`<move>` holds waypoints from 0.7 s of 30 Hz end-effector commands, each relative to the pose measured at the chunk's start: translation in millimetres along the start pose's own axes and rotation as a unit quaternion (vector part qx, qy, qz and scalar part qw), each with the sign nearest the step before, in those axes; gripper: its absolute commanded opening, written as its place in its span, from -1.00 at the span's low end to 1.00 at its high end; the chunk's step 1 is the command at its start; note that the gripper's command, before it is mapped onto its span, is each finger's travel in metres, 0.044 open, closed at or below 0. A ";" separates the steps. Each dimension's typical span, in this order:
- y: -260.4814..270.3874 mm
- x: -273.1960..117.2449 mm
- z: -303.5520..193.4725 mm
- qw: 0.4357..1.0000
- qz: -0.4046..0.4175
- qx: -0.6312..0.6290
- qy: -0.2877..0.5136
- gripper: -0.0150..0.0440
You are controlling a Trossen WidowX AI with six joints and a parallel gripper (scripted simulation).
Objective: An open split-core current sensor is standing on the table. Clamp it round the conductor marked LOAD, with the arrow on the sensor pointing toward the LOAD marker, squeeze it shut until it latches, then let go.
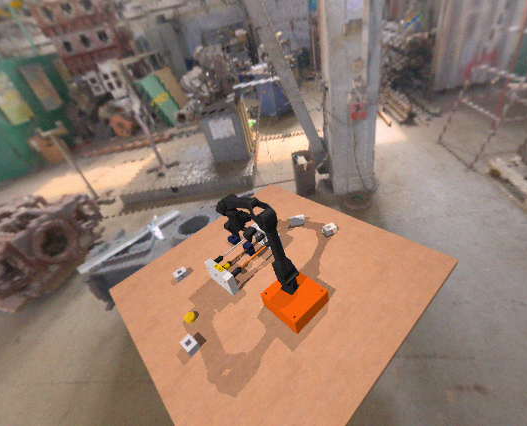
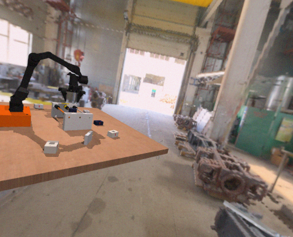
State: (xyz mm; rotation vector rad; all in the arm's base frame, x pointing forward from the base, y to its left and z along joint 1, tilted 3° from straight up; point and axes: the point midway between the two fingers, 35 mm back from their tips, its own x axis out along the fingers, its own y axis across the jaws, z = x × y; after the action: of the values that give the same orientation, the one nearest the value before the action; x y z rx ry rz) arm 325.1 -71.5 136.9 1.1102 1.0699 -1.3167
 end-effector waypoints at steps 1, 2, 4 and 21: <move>-17.7 1.8 -35.2 0.993 -0.005 -0.080 -0.082 1.00; -23.0 2.0 -42.6 0.989 -0.003 -0.102 -0.108 1.00; -33.6 1.6 -55.9 0.976 0.004 -0.144 -0.160 1.00; -76.6 -9.9 -102.0 0.866 0.100 -0.318 -0.373 1.00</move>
State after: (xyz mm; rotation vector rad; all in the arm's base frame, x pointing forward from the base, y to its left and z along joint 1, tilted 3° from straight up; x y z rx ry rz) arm 252.5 33.7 130.4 0.1542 0.6736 -0.9649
